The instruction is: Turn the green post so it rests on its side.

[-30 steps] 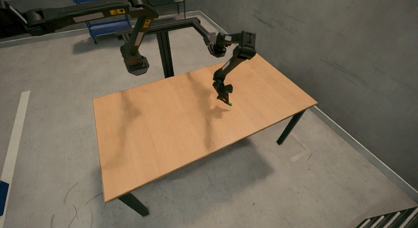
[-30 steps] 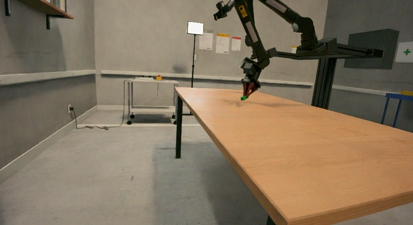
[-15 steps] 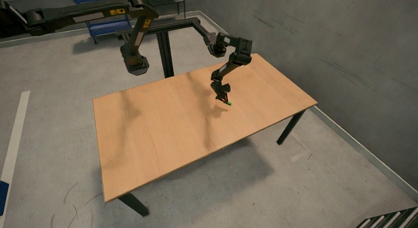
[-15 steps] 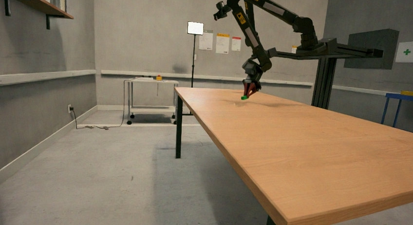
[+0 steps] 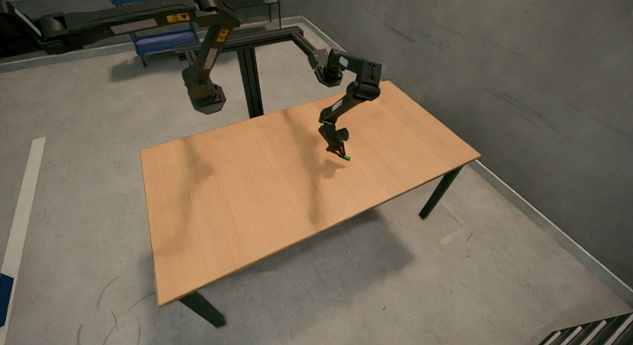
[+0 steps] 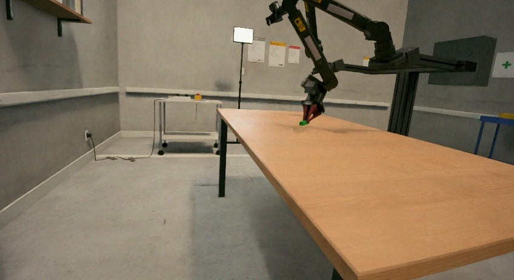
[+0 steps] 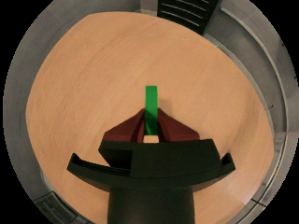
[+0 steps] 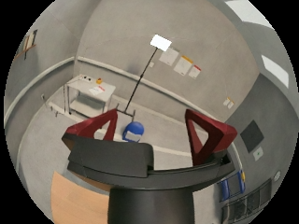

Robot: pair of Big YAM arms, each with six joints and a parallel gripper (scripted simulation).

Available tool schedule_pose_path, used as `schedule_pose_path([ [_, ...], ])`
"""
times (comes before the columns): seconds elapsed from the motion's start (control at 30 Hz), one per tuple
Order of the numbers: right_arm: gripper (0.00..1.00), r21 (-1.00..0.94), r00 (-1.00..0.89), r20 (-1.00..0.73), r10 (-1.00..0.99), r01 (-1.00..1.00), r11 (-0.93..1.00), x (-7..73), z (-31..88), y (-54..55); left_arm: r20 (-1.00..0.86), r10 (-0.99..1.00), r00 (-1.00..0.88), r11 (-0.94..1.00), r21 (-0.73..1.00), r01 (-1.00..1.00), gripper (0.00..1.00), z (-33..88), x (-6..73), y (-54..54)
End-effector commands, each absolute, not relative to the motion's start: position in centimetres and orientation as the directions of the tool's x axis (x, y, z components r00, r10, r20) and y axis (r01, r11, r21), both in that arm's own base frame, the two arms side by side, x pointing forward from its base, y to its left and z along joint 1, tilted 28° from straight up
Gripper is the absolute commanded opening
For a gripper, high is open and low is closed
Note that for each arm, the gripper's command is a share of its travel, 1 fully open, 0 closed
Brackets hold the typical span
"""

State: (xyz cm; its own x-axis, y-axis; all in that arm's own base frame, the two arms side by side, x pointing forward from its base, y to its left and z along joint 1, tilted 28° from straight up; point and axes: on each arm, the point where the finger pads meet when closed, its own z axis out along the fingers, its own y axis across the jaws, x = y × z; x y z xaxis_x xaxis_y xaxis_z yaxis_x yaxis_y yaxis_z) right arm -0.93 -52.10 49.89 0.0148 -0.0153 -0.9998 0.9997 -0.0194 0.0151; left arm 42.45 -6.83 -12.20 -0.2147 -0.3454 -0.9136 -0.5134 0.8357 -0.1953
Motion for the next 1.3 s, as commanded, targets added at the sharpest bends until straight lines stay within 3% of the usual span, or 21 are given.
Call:
schedule_pose_path([
  [0.0, 1.00, 0.000, -0.002, -0.997, -0.073, 1.000, -0.025, -1.3, 53.8, -51.6, -0.916, -0.344, -0.207, 0.833, -0.196, -0.518, 0.13, -12.7, 42.8, -6.3],
  [1.27, 1.00, 0.000, -0.002, -0.997, -0.073, 1.000, -0.025, -1.3, 53.8, -51.6, -0.916, -0.349, -0.199, 0.832, -0.205, -0.515, 0.13, -15.0, 44.4, -6.2],
])
